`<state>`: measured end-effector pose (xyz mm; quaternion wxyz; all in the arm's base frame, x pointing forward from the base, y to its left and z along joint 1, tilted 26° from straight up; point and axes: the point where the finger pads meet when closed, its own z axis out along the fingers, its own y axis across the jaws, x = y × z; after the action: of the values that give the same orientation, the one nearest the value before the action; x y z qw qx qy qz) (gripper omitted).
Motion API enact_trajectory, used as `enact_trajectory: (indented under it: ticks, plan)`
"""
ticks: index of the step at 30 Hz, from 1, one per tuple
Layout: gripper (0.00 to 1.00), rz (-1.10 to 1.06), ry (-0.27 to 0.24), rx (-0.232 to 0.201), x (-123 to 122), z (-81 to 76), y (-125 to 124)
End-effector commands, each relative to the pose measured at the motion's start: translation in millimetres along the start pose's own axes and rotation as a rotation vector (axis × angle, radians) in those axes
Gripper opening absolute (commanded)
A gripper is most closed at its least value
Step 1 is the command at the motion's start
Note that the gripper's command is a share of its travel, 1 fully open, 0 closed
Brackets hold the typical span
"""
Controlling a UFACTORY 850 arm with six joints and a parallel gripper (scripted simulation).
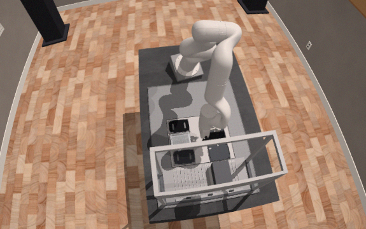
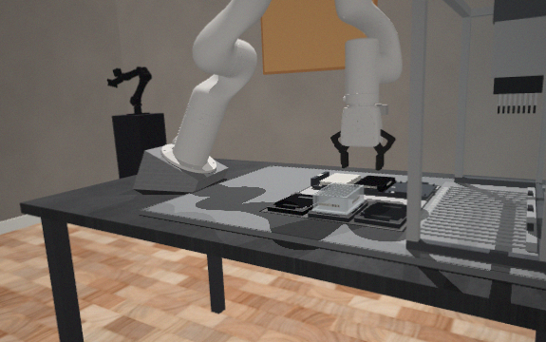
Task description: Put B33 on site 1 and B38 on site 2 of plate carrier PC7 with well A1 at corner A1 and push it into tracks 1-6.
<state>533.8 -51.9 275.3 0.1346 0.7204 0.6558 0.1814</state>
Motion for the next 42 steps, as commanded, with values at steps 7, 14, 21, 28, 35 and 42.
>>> enact_trajectory:
  ticks: [7, 14, 21, 28, 35, 42]
  plan:
    - [1.0, 0.0, 0.001, -0.002, 0, 15.8, 1]
    - [1.0, 0.0, 0.001, -0.002, 0, 24.2, 1]
    - [1.0, 0.0, 0.001, -0.002, 0, 35.9, 1]
    - [1.0, 0.0, 0.001, -0.002, 0, 44.2, 1]
    - [1.0, 0.0, 0.001, -0.002, 0, 52.4, 1]
    - [1.0, 0.0, 0.001, -0.002, 0, 53.1, 1]
